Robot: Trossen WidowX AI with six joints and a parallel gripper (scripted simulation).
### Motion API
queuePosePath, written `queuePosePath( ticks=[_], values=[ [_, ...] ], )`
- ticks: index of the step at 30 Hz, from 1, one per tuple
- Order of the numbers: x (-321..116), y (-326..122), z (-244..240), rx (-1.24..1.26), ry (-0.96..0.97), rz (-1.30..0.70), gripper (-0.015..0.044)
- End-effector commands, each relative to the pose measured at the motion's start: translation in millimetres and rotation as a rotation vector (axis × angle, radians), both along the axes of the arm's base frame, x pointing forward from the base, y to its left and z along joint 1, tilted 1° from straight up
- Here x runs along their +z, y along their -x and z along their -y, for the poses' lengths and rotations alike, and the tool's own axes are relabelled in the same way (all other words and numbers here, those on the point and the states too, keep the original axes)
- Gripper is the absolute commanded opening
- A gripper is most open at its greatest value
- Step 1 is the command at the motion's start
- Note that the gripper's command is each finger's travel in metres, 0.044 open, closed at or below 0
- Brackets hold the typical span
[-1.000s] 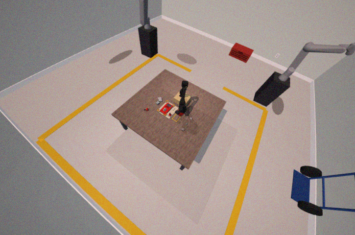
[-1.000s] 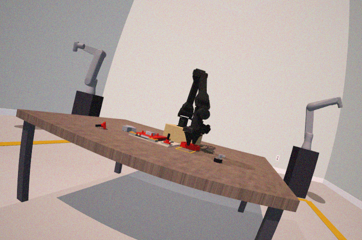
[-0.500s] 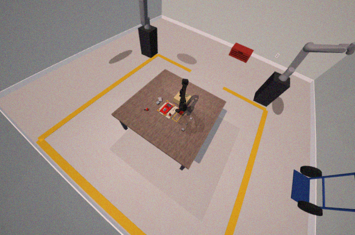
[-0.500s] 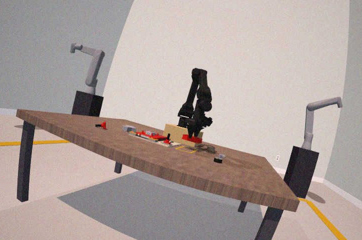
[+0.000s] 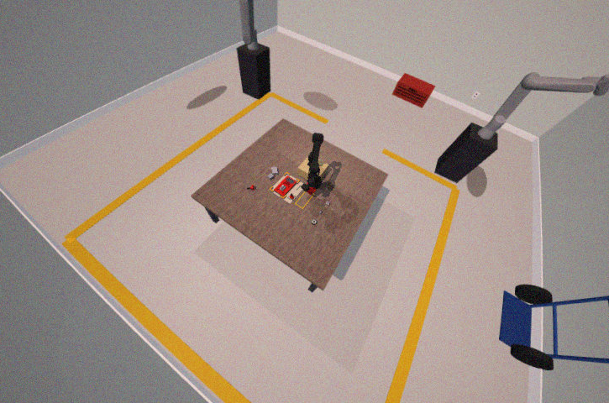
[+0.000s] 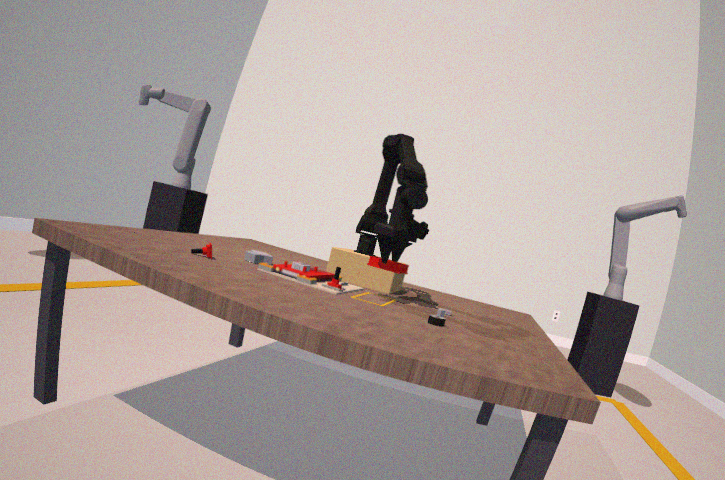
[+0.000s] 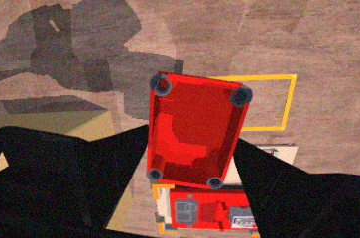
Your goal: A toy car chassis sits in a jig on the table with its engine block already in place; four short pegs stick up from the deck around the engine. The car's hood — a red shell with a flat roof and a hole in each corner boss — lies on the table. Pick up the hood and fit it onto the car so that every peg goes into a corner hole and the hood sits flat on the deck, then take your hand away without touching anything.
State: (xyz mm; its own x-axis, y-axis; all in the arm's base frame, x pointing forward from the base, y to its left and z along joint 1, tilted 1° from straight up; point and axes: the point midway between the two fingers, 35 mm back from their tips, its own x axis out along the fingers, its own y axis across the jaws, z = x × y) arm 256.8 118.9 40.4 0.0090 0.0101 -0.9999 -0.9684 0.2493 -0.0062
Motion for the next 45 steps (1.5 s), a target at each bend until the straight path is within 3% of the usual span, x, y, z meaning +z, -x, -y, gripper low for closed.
queuePosePath(
  ticks=[1,7,17,22,39,45],
  values=[
    [1.0,-2.8,1.4,0.002,0.0,0.0,0.0],
    [-13.0,-5.0,0.8,0.002,0.0,0.0,0.0],
    [-73.8,-4.2,1.1,0.002,0.0,0.0,0.0],
    [-77.8,-3.6,1.3,0.002,0.0,0.0,0.0],
    [-76.1,-2.4,1.8,-0.001,0.004,-0.009,0.044],
    [-43.0,-5.1,0.6,-0.001,0.003,-0.004,0.044]
  ],
)
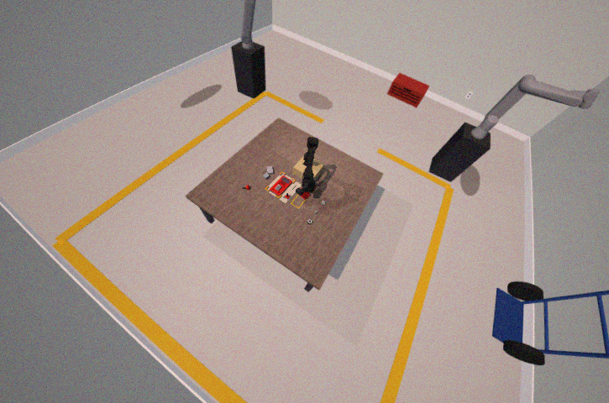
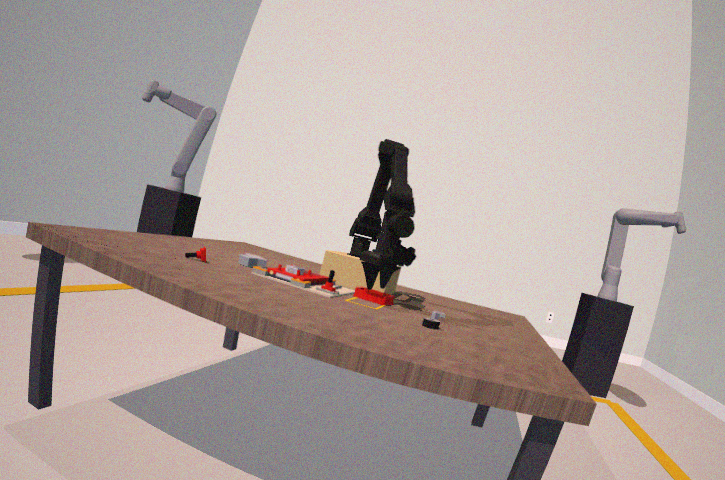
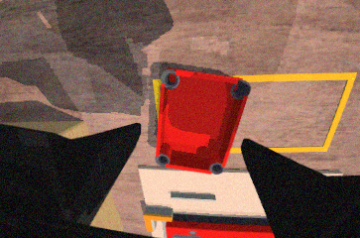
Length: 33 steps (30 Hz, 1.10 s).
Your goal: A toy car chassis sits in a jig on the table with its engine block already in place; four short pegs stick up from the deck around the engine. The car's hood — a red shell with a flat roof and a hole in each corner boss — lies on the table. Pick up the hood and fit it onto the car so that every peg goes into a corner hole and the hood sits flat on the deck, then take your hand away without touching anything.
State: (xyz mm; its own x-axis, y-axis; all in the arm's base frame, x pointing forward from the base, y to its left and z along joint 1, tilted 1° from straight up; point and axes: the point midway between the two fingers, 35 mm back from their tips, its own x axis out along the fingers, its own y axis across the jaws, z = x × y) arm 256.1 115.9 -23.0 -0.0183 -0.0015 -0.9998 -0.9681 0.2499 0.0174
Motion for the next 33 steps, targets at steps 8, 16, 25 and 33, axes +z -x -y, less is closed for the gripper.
queuePosePath(
  ticks=[8,16,25,33],
  values=[
    [62.6,-6.6,-3.3,0.001,-0.019,0.044,0.044],
    [62.6,-6.6,-3.3,0.001,-0.019,0.044,0.044],
    [35.1,-3.3,2.7,-0.018,-0.342,0.0,0.044],
    [32.7,4.4,20.6,-0.019,-0.92,0.197,0.044]
  ],
)
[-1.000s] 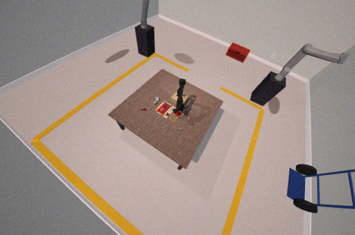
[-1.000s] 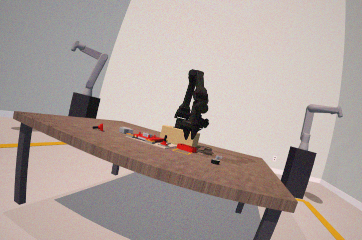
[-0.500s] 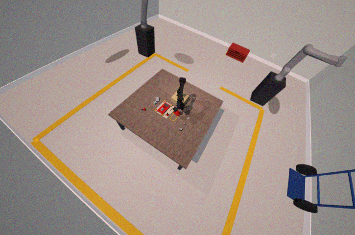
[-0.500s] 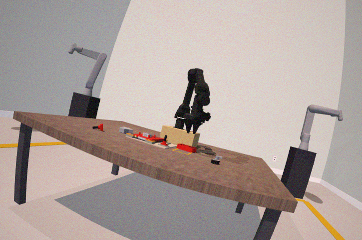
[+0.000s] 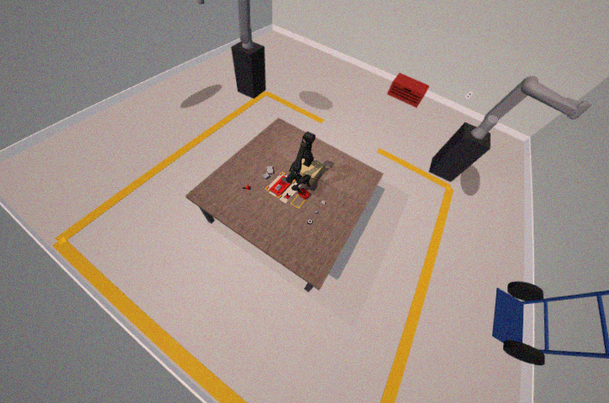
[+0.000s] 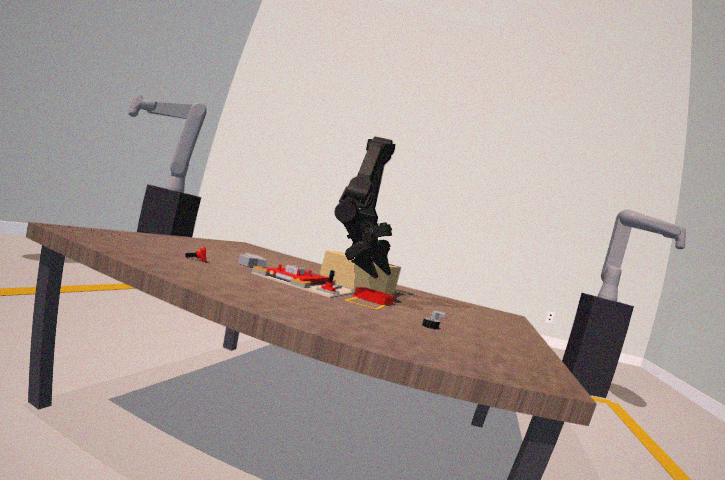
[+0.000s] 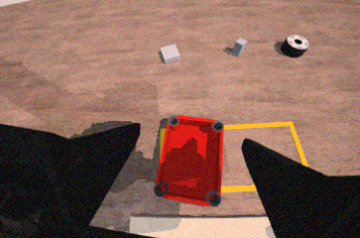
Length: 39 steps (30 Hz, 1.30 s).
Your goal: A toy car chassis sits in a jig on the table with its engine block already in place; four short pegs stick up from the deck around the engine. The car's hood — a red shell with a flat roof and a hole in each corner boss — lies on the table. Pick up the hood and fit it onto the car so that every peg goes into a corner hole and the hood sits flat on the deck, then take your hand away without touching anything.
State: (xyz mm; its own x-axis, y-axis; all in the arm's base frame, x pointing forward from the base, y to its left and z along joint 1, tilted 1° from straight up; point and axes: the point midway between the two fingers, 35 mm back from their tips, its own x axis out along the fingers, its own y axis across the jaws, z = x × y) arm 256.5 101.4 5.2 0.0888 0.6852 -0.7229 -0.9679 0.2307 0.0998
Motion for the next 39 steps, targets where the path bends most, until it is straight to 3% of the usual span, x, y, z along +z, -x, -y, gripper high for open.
queuePosePath(
  ticks=[1,39],
  values=[
    [7.2,6.3,8.9,-0.026,-0.213,0.124,0.044],
    [-15.0,4.4,11.5,-0.033,-0.253,0.163,0.044]
  ],
)
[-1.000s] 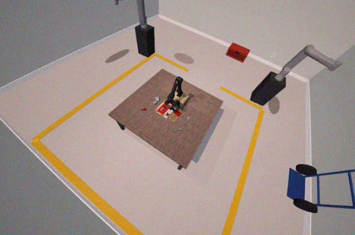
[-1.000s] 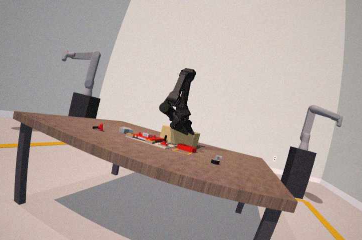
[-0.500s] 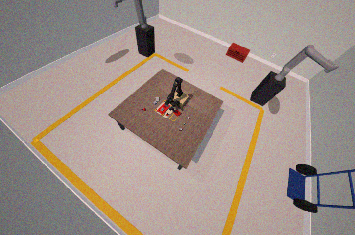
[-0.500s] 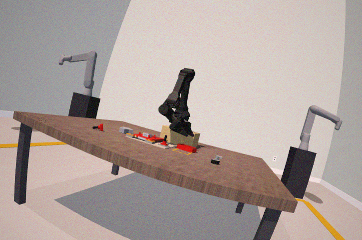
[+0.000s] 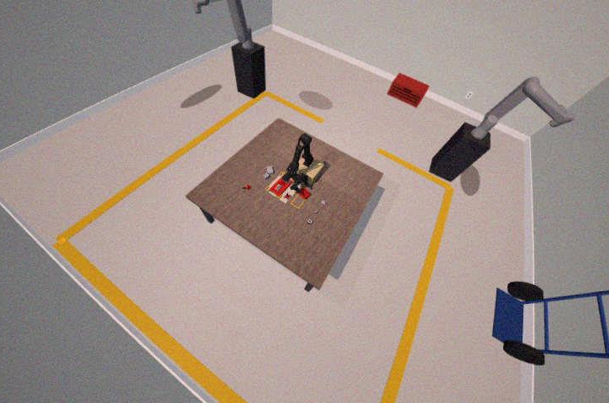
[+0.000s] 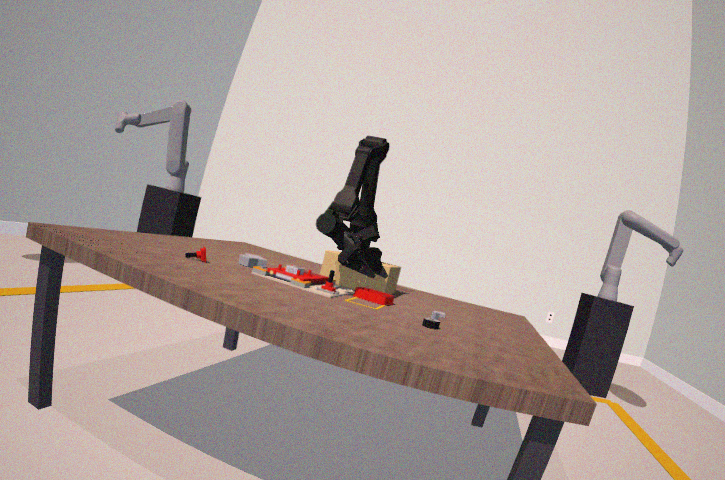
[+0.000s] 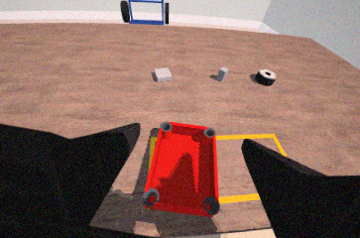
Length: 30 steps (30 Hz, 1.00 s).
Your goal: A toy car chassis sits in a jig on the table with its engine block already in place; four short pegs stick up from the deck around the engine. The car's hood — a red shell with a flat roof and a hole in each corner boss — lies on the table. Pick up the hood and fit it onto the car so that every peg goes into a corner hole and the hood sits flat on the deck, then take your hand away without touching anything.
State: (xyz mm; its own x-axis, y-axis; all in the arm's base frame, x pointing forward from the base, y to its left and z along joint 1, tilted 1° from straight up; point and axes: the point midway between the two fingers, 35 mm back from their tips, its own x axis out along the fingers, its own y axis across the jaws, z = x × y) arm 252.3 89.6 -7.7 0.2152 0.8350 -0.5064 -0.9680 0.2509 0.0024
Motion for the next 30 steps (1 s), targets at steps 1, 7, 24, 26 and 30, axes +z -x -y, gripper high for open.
queuePosePath(
  ticks=[1,7,24,26,30],
  values=[
    [-3.0,0.2,-0.4,0.001,-0.003,0.001,0.044],
    [-8.2,0.0,-0.5,0.001,-0.003,0.003,0.044],
    [-22.9,0.1,-0.9,0.001,-0.002,0.007,0.044],
    [-24.6,0.2,-0.9,0.001,-0.002,0.007,0.044],
    [-28.0,0.4,-1.0,0.001,-0.002,0.008,0.044]
  ],
)
